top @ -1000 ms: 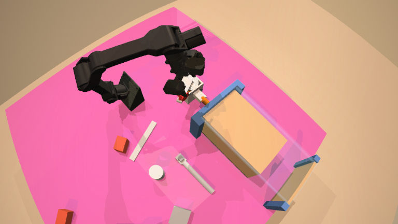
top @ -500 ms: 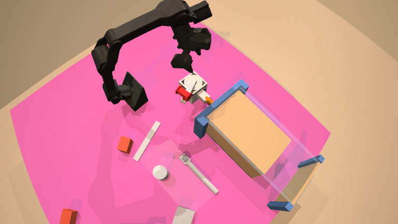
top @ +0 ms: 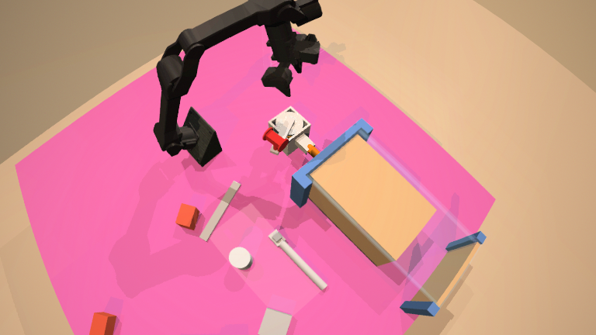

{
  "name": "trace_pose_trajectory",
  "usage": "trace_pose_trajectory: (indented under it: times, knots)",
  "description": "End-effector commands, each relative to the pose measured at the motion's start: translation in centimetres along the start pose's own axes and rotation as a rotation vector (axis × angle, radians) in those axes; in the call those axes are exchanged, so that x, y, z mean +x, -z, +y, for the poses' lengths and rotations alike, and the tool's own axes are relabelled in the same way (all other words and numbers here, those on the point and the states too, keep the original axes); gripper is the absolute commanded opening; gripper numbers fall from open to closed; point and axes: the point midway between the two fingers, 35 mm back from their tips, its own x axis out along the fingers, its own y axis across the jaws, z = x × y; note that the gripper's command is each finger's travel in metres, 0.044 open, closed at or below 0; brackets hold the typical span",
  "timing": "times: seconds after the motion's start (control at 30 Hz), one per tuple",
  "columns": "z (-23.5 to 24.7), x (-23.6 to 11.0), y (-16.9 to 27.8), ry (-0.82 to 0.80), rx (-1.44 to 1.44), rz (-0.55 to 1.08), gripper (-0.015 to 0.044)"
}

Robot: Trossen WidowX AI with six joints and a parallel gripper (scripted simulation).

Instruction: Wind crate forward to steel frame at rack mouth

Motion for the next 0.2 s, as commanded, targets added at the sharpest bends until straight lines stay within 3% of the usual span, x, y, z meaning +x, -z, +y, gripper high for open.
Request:
trace_pose_trajectory:
  times: [0.0,0.17]
  knots:
    - [0.19,0.01,0.03,-0.004,0.004,0.005,0.0440]
    - [0.19,0.01,0.03,-0.004,0.004,0.005,0.0440]
